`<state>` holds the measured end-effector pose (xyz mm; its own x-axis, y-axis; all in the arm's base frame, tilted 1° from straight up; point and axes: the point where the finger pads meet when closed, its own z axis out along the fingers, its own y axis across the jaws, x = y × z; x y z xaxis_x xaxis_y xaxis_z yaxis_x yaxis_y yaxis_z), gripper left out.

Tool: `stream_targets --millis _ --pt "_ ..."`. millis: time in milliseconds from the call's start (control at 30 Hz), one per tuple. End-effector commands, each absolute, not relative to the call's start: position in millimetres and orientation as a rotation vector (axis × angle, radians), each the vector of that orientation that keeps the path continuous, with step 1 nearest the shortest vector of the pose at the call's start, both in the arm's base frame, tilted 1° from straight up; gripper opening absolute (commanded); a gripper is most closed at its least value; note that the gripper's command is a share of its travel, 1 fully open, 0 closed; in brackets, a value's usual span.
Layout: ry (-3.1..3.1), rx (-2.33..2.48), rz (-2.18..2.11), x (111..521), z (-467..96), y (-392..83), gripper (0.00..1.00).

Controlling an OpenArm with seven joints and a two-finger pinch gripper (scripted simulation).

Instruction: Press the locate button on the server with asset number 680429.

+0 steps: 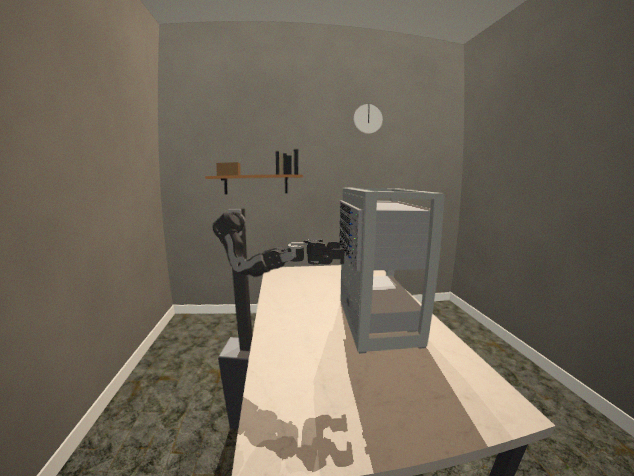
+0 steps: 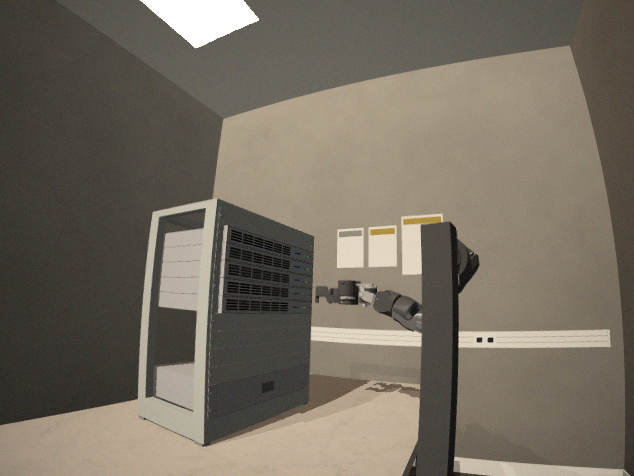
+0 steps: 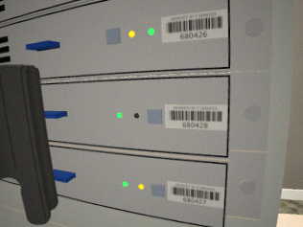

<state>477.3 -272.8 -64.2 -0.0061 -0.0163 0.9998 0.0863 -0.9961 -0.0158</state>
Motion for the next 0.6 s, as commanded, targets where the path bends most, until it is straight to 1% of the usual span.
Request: stream_targets --millis 0,300,567 --pt "-0.089 -2.153 -2.181 481 -63 -270 0.60" --pt "-0.089 -2.153 -2.181 499 -63 -269 0.60" --pt "-0.089 -2.153 -2.181 501 -63 -268 0.60"
